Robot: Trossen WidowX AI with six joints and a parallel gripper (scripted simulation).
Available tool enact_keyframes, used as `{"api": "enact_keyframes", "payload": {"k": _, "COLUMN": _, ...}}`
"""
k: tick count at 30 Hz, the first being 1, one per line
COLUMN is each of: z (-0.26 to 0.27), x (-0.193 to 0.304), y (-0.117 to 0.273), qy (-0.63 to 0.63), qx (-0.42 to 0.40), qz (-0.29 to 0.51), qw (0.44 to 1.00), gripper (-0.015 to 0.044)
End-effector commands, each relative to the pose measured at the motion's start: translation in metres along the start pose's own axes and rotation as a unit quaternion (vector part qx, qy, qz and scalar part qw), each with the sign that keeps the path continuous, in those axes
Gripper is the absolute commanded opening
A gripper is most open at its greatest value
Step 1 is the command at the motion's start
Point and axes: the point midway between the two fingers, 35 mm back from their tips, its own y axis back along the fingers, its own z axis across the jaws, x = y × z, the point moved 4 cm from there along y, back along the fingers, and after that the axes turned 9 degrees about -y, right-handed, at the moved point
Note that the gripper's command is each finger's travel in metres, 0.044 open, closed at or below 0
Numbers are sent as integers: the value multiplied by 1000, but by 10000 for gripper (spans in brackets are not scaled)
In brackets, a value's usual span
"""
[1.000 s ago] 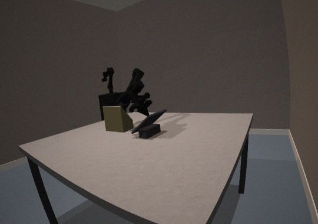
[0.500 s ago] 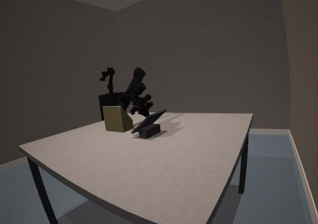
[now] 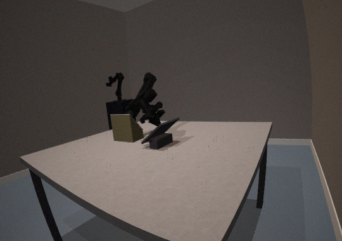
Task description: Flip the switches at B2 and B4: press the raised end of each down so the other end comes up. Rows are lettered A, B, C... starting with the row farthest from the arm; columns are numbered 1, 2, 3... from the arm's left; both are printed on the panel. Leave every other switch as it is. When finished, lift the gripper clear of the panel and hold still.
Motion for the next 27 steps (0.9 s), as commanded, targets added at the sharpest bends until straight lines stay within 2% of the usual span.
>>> {"api": "enact_keyframes", "payload": {"k": 1, "z": -1, "x": 1, "y": 0, "qy": -2, "qx": 3, "qz": 0, "qw": 1000, "gripper": 0}}
{"api": "enact_keyframes", "payload": {"k": 27, "z": -1, "x": 1, "y": -3, "qy": -2, "qx": 3, "qz": 0, "qw": 1000, "gripper": 0}}
